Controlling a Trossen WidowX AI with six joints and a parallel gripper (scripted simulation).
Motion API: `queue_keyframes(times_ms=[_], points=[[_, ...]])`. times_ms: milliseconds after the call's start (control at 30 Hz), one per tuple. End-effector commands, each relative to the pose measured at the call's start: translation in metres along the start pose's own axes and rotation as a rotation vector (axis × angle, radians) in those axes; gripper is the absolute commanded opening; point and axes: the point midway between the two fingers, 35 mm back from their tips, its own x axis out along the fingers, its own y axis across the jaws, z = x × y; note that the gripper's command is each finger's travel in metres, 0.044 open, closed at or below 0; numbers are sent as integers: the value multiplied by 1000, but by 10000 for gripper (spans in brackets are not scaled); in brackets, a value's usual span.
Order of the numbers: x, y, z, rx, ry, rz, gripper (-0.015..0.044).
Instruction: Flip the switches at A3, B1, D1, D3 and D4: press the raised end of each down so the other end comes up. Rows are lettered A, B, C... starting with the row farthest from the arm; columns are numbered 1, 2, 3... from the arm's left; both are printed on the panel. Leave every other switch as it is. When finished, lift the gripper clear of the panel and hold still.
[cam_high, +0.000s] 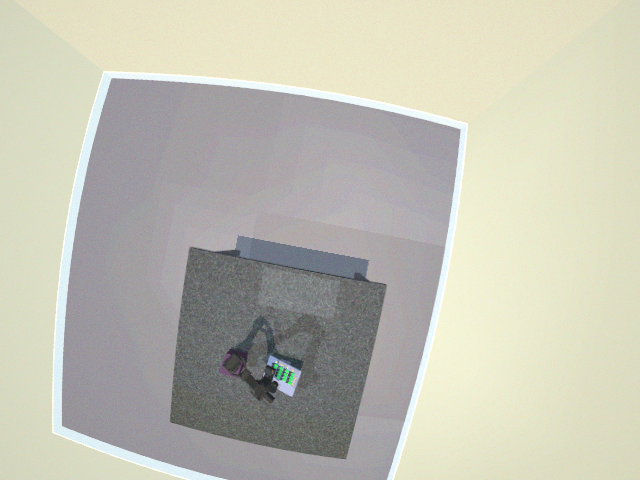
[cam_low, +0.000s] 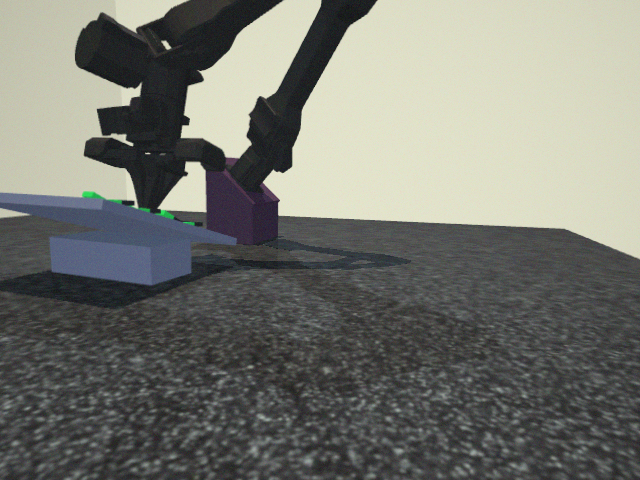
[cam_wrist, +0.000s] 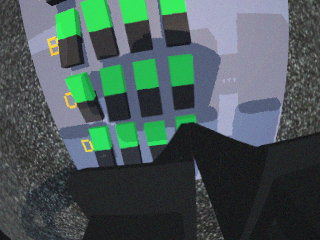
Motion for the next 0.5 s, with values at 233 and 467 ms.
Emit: queue_keyframes(times_ms=[233,467], points=[[-7,-1,1,1,-3,-1,0],[-64,-1,-3,5,-26,1,0]])
